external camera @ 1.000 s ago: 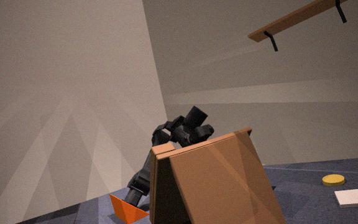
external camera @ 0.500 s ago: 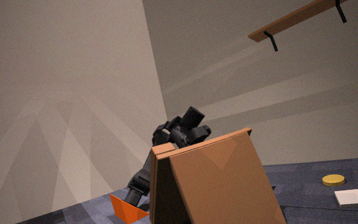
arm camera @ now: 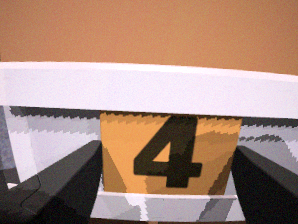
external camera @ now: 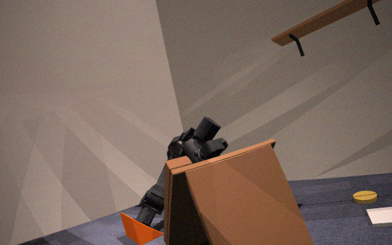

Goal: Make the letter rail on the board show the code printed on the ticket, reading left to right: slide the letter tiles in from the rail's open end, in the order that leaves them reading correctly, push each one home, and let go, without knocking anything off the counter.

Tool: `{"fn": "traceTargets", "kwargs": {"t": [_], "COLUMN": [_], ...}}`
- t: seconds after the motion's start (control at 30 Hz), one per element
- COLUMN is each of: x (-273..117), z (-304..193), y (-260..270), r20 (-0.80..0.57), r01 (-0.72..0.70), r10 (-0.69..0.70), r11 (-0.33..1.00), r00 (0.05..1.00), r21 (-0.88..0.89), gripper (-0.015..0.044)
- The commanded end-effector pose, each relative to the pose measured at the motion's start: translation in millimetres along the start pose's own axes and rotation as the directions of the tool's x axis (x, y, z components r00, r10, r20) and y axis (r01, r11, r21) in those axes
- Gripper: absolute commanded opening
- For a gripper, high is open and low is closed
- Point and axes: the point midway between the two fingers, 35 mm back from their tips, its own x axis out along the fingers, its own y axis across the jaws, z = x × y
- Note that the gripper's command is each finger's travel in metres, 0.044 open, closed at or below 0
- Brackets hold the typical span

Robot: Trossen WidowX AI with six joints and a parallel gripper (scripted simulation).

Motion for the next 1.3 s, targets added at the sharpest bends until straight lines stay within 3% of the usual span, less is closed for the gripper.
{"fn": "traceTargets", "kwargs": {"t": [0.0,1.27], "x": [1,1], "z": [-2,-2], "y": [-5,-37], "r20": [-0.006,-0.006], "r01": [0.000,0.001], "r10": [0.000,-0.001], "r11": [1.000,1.000], "r00": [1.000,1.000], "r21": [0.001,0.000], "gripper": [0.0000,0.0000]}}
